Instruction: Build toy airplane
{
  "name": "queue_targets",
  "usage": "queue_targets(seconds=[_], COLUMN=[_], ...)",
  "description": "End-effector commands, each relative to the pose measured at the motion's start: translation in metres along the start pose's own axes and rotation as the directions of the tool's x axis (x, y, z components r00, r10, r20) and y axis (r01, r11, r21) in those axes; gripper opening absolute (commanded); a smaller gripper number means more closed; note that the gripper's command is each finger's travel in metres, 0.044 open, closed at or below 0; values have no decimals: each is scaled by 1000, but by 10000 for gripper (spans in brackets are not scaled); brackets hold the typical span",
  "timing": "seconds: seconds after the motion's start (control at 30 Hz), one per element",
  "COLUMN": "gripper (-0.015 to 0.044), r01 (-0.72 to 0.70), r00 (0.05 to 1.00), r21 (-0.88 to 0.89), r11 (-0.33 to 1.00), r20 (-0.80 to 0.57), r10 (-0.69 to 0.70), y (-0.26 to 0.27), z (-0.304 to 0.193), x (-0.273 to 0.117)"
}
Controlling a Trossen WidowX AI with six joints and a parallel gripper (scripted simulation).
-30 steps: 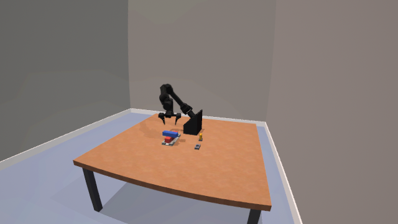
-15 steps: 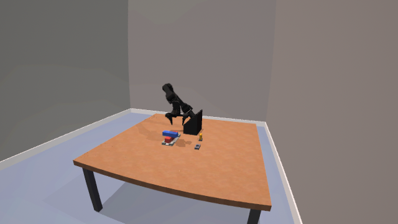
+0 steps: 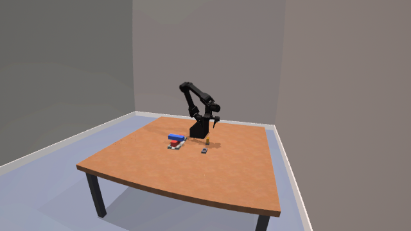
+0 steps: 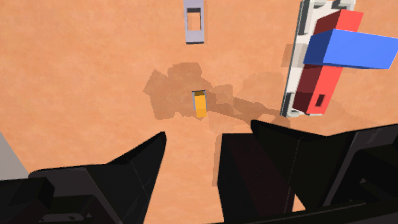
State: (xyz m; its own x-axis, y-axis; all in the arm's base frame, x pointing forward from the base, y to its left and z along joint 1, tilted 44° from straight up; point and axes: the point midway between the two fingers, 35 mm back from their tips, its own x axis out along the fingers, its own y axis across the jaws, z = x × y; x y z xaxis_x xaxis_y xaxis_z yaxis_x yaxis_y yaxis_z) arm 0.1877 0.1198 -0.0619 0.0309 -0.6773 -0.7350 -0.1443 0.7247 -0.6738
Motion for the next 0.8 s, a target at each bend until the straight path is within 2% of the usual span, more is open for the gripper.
queue_targets(seconds=[0.0, 0.07, 0.17, 0.77], gripper=[440, 440, 440, 440], r01=[-4, -4, -2, -1], r00=[1000, 1000, 1000, 1000], r21=[26, 26, 26, 26], r11=[1000, 1000, 1000, 1000], r20=[-6, -6, -6, -5], r10=[4, 4, 2, 1], y=[3, 3, 3, 2], z=[-3, -2, -3, -3], x=[2, 15, 56, 83])
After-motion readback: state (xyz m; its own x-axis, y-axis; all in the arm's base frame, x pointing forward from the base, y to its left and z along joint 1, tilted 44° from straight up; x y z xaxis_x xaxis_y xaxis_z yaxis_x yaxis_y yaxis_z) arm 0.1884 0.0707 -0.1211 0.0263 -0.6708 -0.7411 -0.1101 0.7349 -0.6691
